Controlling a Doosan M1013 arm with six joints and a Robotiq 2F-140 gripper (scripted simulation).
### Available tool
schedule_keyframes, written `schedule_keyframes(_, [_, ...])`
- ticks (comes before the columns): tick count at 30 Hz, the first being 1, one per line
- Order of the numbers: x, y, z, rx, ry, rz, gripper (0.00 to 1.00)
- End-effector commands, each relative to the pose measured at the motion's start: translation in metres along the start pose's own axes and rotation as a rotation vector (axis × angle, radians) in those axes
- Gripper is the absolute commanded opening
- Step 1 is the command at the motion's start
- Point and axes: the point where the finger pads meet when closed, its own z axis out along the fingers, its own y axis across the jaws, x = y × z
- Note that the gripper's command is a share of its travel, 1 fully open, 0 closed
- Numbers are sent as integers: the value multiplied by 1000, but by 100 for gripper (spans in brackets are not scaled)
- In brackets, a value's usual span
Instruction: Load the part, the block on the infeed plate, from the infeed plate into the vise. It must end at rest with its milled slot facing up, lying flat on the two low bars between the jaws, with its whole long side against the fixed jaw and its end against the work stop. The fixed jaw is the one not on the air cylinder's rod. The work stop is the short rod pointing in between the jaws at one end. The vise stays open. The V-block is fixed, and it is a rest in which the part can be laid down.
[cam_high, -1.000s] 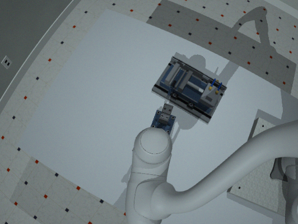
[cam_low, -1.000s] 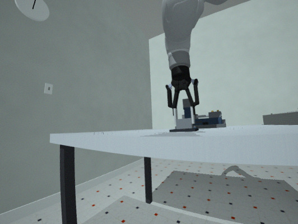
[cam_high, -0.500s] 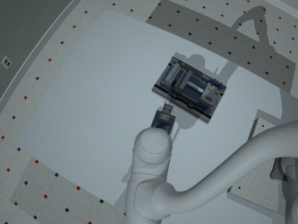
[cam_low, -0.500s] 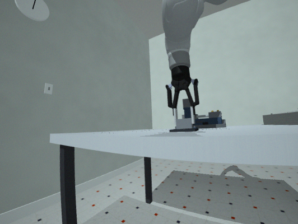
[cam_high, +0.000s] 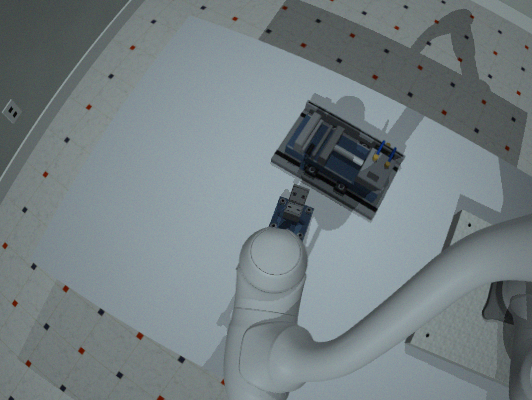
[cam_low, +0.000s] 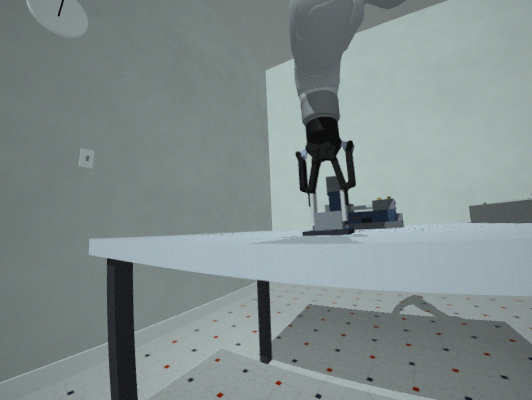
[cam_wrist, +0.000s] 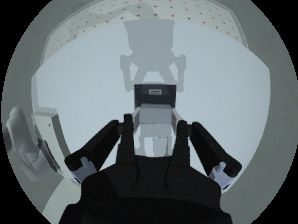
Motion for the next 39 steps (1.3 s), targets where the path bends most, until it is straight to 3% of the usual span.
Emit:
schedule_keyframes(1, [2, -2, 1, 2, 4, -6, 0])
schedule_keyframes(17, [2, -2, -19, 2, 4, -6, 0])
schedule_keyframes(32, [2, -2, -59, 2, 4, -6, 0])
schedule_keyframes(39, [1, -1, -89, 2, 4, -6, 0])
